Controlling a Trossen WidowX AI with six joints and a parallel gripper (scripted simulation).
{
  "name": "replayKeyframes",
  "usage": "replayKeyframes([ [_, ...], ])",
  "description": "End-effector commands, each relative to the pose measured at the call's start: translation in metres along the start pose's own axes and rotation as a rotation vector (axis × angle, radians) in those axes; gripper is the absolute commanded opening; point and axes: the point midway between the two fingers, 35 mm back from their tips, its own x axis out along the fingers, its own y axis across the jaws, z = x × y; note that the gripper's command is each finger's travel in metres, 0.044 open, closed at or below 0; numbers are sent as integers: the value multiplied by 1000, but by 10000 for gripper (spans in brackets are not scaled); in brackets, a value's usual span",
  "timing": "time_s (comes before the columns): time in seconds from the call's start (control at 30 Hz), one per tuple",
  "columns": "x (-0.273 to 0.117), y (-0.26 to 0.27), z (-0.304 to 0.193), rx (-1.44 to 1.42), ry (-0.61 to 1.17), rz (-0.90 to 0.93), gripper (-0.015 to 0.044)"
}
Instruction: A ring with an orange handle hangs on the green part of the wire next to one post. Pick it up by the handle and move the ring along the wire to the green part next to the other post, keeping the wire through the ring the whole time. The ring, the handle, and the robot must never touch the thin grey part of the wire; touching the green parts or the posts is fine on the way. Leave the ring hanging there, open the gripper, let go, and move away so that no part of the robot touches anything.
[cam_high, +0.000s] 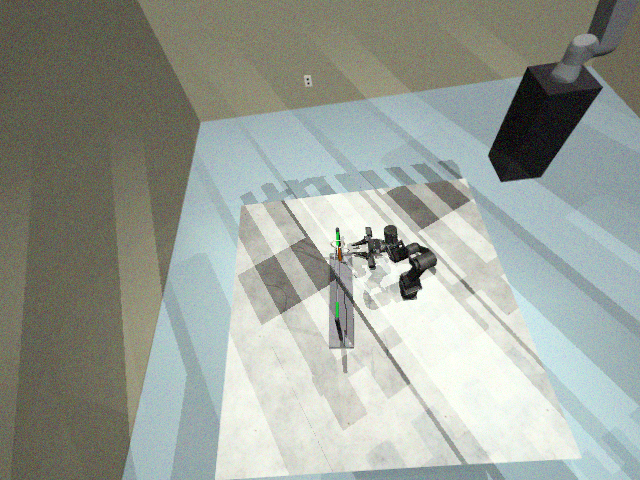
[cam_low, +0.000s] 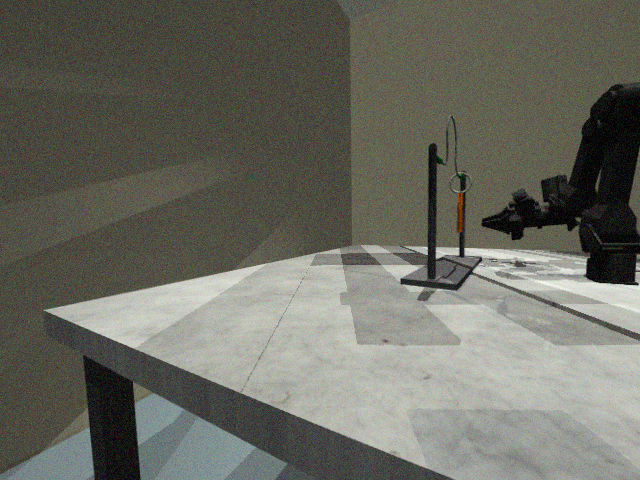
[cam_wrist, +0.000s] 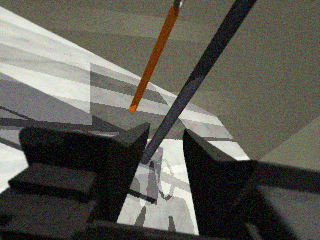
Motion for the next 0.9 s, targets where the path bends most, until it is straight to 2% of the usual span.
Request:
replayKeyframes([
  [0.0,-10,25,-21,154,14,6,160],
  [0.17,-23,58,-38,338,30,3,160],
  [0.33,-23,59,-38,344,30,2,160],
  [0.87,24,43,10,327,-23,-9,160],
])
